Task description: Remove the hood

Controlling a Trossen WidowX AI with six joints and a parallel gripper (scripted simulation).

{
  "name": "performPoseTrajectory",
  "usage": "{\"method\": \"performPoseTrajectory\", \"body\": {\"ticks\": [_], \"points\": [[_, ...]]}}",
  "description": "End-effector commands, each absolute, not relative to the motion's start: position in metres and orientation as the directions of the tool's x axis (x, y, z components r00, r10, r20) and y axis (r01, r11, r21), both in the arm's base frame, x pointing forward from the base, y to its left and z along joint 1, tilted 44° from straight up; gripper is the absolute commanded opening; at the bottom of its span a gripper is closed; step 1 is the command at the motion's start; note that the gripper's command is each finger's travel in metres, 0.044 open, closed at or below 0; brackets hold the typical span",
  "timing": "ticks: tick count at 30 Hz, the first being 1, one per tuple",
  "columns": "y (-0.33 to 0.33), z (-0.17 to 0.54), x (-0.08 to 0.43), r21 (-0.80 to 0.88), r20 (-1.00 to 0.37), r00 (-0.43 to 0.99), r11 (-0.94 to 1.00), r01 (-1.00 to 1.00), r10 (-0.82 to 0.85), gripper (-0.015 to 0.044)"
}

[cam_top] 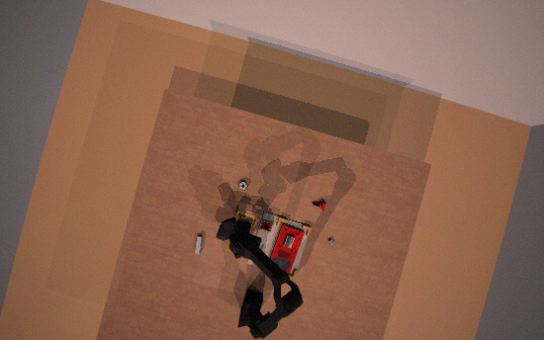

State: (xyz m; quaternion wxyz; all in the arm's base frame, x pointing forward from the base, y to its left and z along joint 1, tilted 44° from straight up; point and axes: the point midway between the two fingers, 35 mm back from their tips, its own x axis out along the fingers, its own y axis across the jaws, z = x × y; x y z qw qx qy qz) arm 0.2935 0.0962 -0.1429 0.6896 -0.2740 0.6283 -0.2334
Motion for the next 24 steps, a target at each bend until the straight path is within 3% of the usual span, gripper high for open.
{"method": "performPoseTrajectory", "body": {"ticks": [1, 18, 24], "points": [[0.094, -0.144, 0.293, -0.676, -0.735, 0.102, 0.737, -0.030, -0.670, 0.0000], [0.097, -0.142, 0.294, -0.671, -0.739, 0.101, 0.741, -0.023, -0.666, 0.0440], [0.132, -0.107, 0.290, -0.674, -0.736, 0.098, 0.738, -0.023, -0.670, 0.0440]]}}
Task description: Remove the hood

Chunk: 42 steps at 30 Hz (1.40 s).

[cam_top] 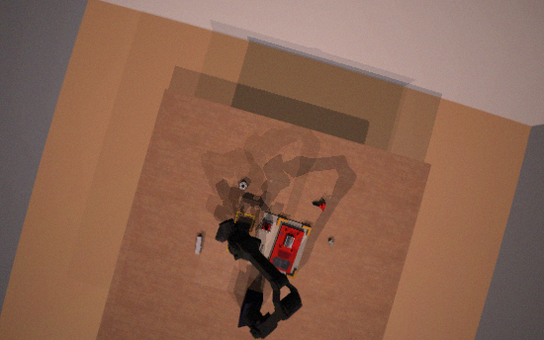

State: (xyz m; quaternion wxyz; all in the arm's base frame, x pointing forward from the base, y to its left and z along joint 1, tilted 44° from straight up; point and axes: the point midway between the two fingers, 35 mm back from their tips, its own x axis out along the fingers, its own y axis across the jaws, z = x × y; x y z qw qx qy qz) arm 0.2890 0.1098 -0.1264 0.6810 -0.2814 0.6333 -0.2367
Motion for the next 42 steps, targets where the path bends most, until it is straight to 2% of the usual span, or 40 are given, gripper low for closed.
{"method": "performPoseTrajectory", "body": {"ticks": [1, 42], "points": [[0.1394, -0.0983, 0.2883, -0.676, -0.735, 0.097, 0.737, -0.023, -0.671, 0.0440], [0.1454, -0.0911, 0.2866, -0.677, -0.734, 0.097, 0.736, -0.023, -0.672, 0.0440]]}}
